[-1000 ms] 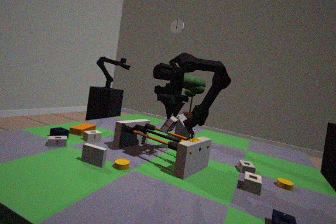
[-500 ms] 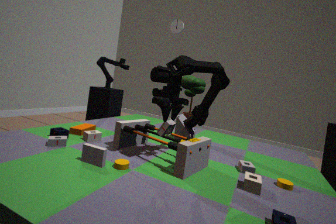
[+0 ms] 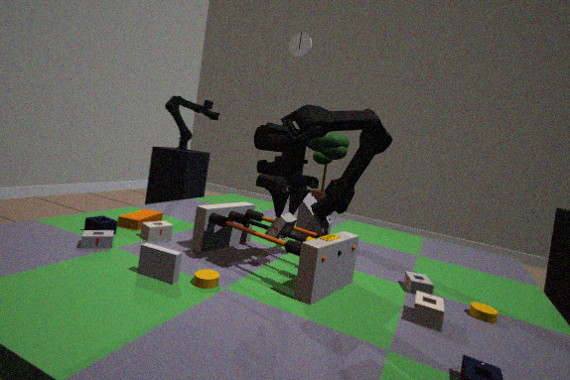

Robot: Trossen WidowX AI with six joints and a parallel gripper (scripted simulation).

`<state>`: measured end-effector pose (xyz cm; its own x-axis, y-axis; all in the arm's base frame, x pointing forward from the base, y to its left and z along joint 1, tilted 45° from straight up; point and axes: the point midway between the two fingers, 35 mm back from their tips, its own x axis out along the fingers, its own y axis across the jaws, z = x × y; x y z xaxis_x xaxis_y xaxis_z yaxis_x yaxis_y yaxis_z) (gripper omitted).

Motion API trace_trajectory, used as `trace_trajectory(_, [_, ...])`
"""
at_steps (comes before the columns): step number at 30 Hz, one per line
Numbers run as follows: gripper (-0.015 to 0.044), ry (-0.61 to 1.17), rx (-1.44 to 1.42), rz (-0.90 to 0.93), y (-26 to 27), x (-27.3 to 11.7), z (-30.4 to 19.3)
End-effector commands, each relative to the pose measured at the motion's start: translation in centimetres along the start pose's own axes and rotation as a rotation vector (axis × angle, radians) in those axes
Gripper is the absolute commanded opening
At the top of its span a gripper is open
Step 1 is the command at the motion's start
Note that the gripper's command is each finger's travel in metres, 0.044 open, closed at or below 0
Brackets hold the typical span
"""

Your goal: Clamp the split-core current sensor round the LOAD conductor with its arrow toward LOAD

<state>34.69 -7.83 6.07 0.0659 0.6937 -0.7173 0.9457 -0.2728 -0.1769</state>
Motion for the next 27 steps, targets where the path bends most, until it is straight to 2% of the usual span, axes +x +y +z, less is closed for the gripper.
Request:
trace_trajectory(1, [0.0, 0.003, 0.004, 0.002, 0.0, 0.6, -0.1])
trace_trajectory(8, [0.0, 0.004, 0.003, 0.001, -0.1, 1.7, -0.1])
trace_trajectory(27, [0.0, -0.001, -0.001, 0.001, 0.0, 1.3, 0.0])
